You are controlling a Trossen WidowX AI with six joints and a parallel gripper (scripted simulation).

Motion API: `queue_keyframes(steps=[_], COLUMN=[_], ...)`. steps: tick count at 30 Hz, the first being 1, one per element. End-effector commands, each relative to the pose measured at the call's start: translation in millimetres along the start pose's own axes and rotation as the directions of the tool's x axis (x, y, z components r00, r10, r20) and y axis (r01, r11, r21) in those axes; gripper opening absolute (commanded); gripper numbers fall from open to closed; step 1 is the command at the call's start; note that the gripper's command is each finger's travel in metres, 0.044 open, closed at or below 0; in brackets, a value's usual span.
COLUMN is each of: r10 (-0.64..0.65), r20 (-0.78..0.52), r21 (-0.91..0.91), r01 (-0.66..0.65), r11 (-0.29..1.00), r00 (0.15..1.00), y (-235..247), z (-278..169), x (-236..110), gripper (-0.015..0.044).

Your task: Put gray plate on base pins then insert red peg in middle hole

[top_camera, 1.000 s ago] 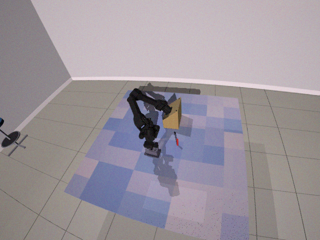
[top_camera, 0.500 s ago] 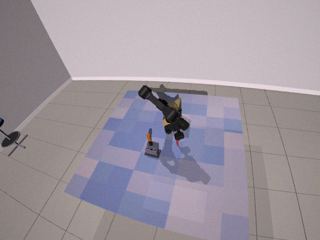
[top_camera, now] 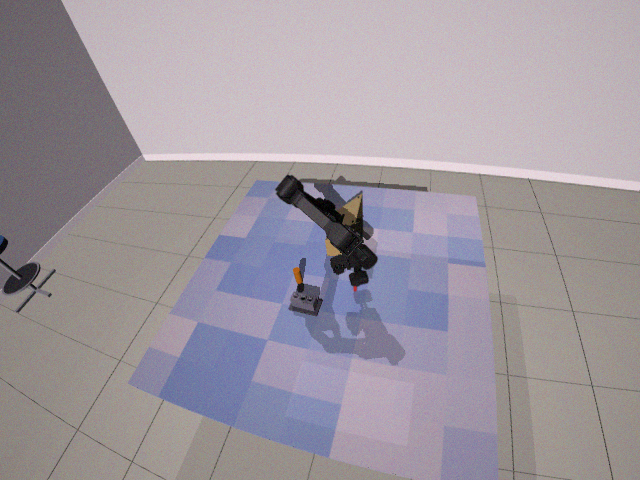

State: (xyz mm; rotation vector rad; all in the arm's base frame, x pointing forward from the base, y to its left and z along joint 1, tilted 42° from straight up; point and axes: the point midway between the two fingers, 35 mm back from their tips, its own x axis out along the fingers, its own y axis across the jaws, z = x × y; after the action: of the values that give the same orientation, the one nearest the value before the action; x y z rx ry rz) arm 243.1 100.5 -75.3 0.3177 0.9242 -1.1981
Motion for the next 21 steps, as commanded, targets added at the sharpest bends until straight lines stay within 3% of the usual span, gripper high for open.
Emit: queue_keyframes(steps=[1, 21], r10=[-0.003, -0.003], r20=[0.007, 0.009], r21=[-0.007, -0.007], r01=[0.003, 0.003], r11=[1.0, 1.0], r00=[1.0, 1.0], y=[-1.8, -1.7], z=[0.4, 0.8], x=[6.3, 39.3], gripper=[0.044, 0.044])
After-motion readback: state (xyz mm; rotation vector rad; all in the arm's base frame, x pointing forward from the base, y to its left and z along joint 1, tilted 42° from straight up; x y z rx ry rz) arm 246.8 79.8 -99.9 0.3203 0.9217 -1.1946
